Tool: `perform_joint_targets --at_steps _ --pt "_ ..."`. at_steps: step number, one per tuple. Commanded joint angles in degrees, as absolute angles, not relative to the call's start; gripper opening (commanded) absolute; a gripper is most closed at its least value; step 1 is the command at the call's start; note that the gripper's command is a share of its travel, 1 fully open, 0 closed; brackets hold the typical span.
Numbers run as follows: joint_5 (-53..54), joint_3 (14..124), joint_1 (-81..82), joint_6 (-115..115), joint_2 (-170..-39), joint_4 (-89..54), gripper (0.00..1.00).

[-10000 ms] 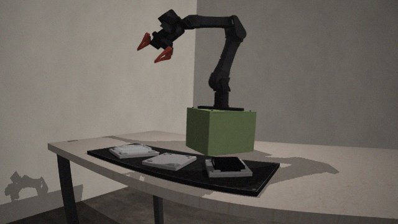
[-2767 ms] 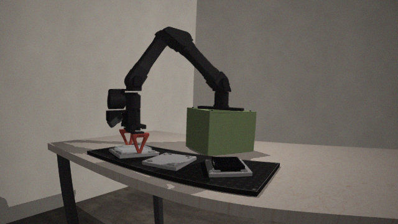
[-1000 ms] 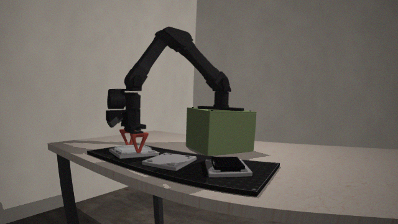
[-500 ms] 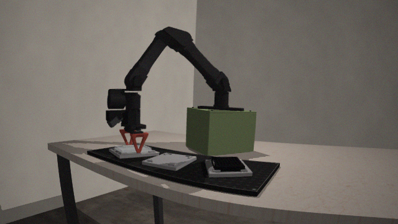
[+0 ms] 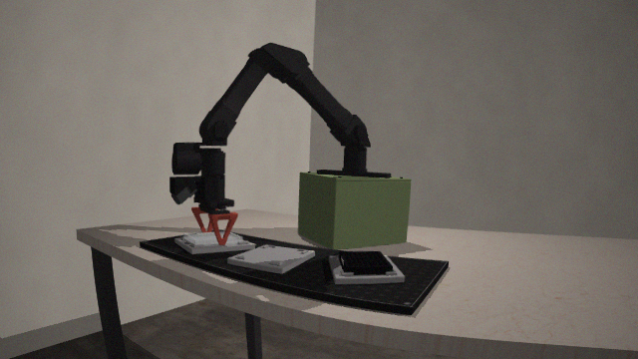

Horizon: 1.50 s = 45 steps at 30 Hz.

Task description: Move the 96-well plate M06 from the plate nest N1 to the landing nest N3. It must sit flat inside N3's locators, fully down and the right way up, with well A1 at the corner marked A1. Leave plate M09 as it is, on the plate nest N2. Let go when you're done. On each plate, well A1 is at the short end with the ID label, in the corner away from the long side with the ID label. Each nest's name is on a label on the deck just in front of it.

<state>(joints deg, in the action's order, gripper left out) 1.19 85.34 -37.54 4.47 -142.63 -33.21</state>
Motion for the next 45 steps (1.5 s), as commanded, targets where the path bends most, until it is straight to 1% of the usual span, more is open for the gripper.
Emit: perform_joint_targets --at_steps 1,16,45 --pt "1.3 86.7 -37.4 4.3 -141.5 -31.9 0.00" --pt "1.3 85.7 -37.6 4.4 -138.5 -35.6 0.00" --pt "1.3 87.2 -38.2 4.8 -132.7 -42.0 0.00"
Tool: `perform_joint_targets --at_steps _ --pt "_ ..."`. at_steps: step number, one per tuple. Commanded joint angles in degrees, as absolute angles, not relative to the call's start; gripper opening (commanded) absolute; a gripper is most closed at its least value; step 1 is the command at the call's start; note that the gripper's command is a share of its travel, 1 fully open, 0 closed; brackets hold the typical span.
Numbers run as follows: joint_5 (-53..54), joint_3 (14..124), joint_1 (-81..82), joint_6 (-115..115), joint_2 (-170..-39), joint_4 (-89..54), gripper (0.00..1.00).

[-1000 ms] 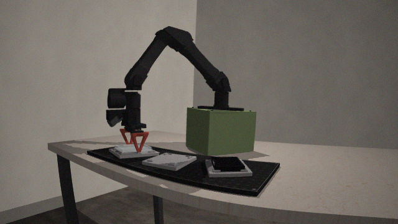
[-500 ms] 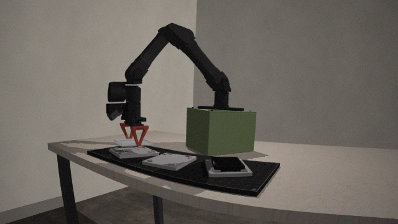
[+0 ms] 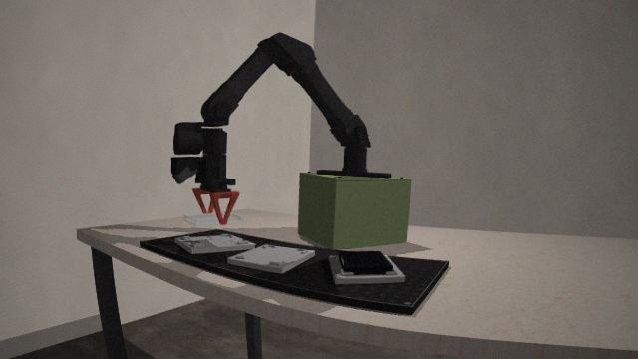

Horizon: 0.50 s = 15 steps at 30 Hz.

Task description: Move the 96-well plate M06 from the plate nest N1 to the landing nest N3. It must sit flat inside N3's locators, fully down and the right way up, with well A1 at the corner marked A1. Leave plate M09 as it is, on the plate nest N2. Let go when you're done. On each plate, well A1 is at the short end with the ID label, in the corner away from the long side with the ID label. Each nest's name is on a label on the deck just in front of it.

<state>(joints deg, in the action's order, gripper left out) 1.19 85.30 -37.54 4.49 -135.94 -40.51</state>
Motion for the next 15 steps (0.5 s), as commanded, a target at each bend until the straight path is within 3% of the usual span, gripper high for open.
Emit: perform_joint_targets --at_steps 1,15 --pt "1.3 87.3 -38.2 4.8 -132.5 -42.3 0.00" --pt "1.3 88.1 -38.3 4.9 -130.0 -45.6 0.00"
